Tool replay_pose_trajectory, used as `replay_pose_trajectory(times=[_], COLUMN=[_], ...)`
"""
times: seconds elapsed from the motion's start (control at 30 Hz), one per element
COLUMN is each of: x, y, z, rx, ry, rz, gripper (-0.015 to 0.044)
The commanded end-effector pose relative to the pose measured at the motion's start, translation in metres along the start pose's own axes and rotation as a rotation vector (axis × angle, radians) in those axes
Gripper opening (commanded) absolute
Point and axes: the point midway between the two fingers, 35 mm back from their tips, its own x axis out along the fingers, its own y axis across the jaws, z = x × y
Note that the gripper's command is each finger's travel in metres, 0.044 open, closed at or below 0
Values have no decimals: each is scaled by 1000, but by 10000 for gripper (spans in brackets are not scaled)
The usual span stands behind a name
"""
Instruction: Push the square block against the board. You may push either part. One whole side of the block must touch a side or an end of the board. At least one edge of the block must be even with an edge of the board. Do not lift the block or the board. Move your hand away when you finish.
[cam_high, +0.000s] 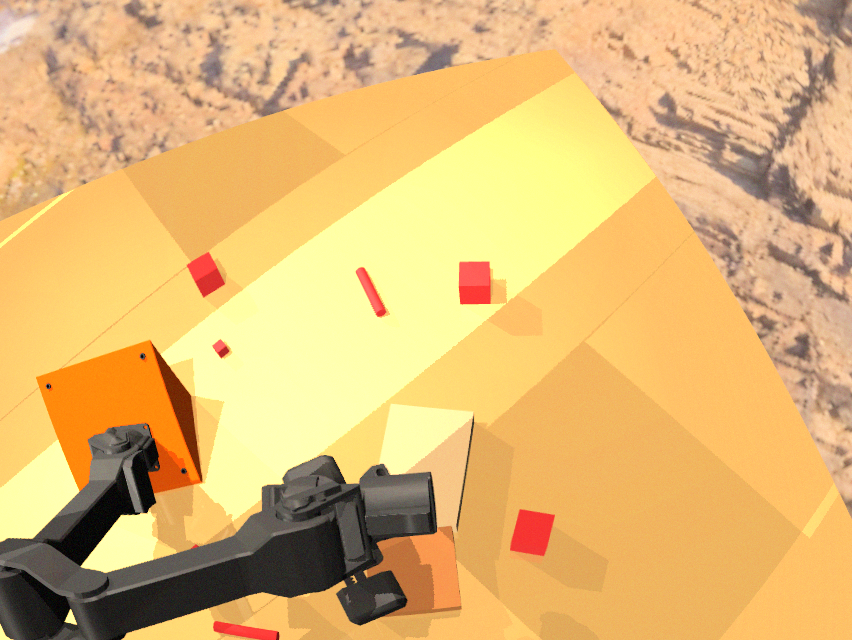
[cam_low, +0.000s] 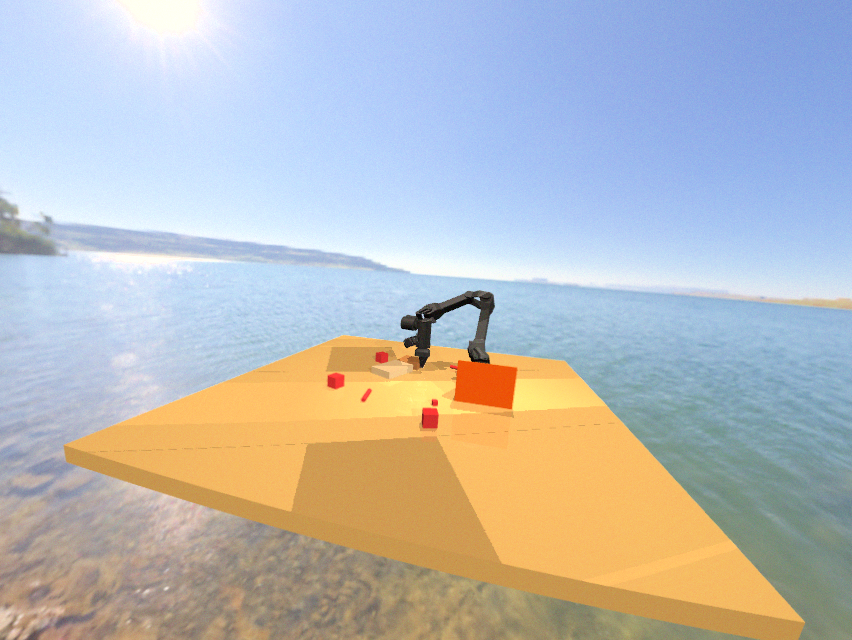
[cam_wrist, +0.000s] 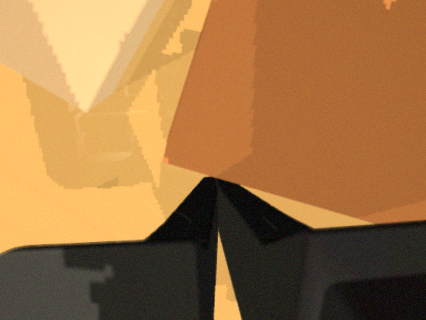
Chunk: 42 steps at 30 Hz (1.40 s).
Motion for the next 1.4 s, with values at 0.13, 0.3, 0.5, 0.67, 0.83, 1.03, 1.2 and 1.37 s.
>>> replay_pose_trajectory(times=[0.13,0.3,0.5,0.67,0.83,1.03,1.2,1.37], x=[0,1,1,2,3,-32,-52,-52], y=[-1,-1,-1,0,1,0,0,-3], z=[-10,-18,-27,-35,-43,-40,-42,-41], rx=[6,5,5,5,5,6,4,55], ry=[1,1,1,2,2,2,3,3], rz=[-5,-5,-6,-6,-7,-4,-6,-6], gripper=[0,0,0,0,0,0,0,0])
